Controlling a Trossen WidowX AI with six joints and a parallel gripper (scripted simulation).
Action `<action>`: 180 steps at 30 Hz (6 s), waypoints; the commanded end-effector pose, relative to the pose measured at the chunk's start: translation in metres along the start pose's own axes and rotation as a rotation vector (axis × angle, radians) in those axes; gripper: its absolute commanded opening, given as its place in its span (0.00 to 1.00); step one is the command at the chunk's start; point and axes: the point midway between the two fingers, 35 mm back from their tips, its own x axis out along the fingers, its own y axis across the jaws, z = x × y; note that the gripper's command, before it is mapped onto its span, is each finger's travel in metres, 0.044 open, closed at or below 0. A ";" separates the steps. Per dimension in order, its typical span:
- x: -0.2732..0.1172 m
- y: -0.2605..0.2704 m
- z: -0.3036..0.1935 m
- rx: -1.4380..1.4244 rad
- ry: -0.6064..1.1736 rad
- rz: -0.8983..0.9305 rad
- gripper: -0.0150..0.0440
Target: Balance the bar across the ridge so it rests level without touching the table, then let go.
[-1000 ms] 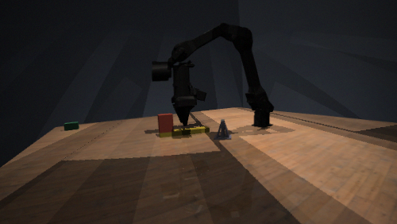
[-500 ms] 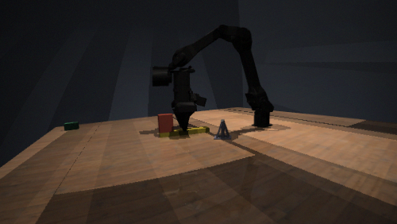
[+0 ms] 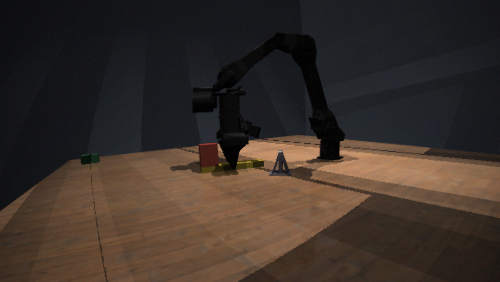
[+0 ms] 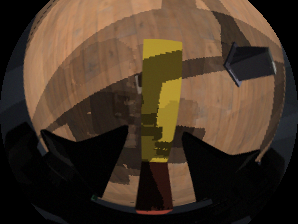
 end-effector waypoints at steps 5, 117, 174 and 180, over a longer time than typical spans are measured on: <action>0.000 0.000 0.000 0.000 0.000 0.000 0.65; -0.102 -0.117 0.134 0.443 -0.027 -0.008 0.25; -0.067 -0.118 0.134 0.447 -0.027 -0.008 0.25; -0.067 -0.118 0.134 0.447 -0.027 -0.008 0.25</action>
